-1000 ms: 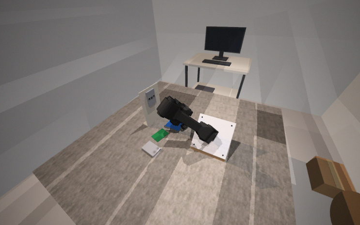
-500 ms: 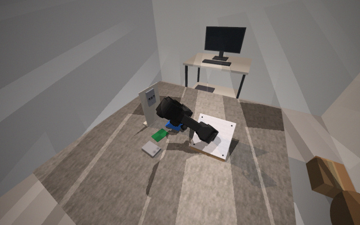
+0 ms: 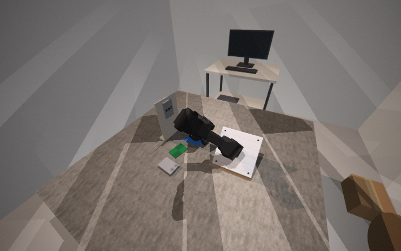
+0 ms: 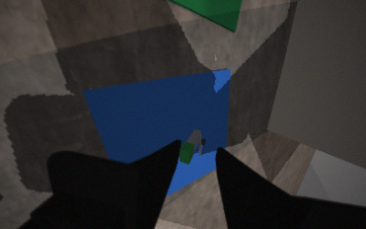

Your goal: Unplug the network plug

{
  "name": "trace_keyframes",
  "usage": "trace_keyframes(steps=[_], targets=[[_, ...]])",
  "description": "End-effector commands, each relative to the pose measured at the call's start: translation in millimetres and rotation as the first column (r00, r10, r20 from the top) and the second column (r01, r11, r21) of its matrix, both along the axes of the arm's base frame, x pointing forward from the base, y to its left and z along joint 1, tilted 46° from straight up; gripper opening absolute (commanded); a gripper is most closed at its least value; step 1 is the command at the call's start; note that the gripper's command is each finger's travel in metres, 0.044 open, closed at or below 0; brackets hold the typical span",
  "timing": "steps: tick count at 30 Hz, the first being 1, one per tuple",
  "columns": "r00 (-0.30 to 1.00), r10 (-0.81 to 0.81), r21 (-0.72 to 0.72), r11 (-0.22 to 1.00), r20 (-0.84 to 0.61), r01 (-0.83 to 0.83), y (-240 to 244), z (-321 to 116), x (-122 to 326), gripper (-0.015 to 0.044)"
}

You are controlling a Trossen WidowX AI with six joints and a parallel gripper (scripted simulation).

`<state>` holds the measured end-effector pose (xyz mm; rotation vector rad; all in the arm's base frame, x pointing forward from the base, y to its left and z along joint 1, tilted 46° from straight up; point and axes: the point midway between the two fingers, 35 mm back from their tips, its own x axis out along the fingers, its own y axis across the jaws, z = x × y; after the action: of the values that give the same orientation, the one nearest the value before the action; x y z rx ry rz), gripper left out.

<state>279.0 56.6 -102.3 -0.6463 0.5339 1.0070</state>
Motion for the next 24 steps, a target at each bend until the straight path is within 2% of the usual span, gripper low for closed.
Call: trace_keyframes(steps=[1, 24], targets=[[1.0, 0.001, -0.001, 1.0, 0.003, -0.001, -2, 2, 0, 0.0156], [1.0, -0.003, -0.004, 1.0, -0.002, 0.003, -19, 17, -11, 0.0156]])
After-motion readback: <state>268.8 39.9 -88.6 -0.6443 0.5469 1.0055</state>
